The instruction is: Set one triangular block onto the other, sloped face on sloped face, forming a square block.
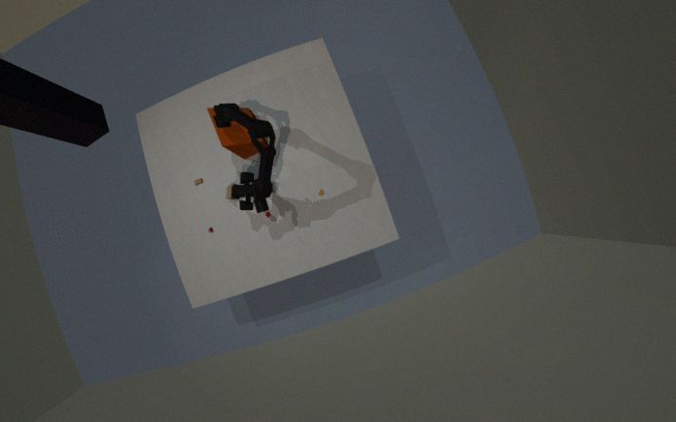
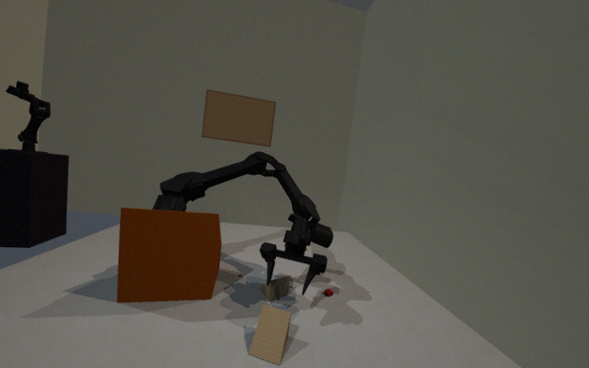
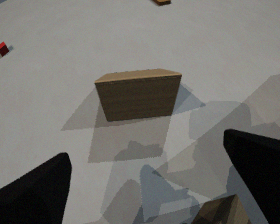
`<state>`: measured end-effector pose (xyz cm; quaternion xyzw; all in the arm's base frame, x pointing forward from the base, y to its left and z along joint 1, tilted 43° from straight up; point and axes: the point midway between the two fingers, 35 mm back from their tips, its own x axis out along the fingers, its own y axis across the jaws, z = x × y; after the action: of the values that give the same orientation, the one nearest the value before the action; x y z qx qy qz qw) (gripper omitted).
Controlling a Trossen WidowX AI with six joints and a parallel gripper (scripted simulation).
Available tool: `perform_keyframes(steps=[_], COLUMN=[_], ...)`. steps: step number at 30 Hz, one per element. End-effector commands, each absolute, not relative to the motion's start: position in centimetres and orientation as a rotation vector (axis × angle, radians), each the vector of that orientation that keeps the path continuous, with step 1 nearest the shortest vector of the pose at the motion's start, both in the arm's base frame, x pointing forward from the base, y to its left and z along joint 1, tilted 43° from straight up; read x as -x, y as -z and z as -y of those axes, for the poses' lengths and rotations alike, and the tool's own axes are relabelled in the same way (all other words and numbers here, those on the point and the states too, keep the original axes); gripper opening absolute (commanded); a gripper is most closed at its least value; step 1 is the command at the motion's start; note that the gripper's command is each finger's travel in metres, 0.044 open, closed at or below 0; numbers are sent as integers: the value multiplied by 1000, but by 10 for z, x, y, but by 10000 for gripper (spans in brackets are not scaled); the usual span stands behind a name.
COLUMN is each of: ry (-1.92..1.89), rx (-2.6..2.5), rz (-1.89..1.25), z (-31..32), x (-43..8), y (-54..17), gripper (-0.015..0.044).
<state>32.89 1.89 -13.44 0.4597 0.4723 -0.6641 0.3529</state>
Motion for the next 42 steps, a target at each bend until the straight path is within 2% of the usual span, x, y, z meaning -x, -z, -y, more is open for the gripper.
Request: perform_keyframes(steps=[1,42], ry=[1756,1757], rx=[-1178,-1177], rz=[-1185,-1185], z=[-11,-7], x=[-327,-308], y=[133,193], gripper=[440,440])
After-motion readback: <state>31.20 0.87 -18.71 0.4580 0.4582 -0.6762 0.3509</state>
